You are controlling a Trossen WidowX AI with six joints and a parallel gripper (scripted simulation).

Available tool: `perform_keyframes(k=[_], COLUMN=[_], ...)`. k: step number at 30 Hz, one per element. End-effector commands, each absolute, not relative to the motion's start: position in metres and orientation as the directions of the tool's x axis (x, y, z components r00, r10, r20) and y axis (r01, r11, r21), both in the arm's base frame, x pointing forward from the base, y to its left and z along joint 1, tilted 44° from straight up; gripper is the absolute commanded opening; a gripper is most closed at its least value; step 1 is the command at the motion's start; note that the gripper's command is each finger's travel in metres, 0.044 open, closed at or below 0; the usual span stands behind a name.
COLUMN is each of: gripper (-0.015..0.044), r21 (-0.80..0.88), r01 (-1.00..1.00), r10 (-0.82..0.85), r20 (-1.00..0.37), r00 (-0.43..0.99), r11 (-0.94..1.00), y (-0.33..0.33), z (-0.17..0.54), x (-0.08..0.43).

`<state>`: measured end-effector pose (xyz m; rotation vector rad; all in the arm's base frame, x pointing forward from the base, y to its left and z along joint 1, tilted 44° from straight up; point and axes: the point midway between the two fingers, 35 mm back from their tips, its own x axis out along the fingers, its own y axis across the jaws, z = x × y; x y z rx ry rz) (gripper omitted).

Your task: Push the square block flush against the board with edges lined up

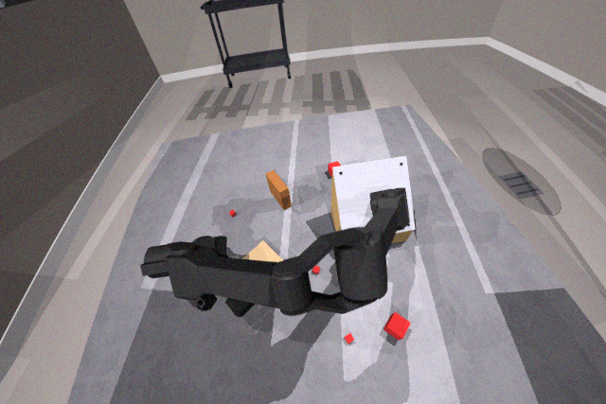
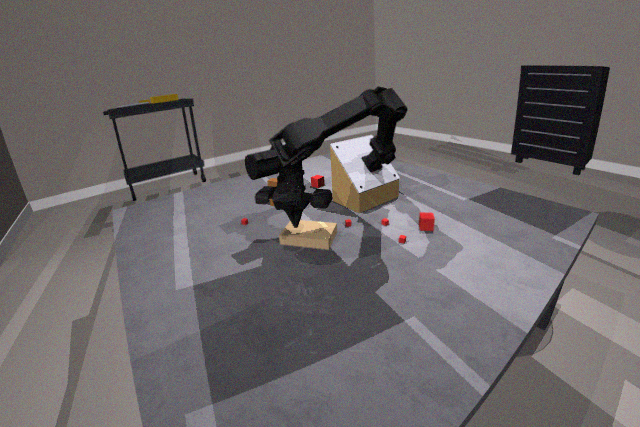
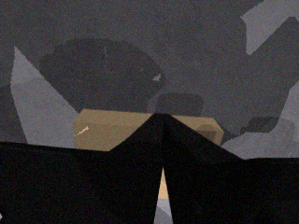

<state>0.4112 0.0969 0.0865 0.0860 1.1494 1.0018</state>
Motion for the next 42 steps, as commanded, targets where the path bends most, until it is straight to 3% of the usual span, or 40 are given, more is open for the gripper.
perform_keyframes(k=[1,12,18,42], gripper=[0.0,0.0,0.0,0.0], r21=[0.531,0.531,0.53,0.53], r01=[-0.613,-0.613,-0.613,-0.613], r10=[0.697,0.698,0.696,0.696], r20=[-0.716,-0.715,-0.717,-0.717], r00=[0.045,0.046,0.046,0.046], r11=[0.585,0.585,0.586,0.586], y=[0.101,0.108,0.071,0.071], z=[0.09,0.097,0.13,0.13], x=[0.417,0.43,0.424,0.424])
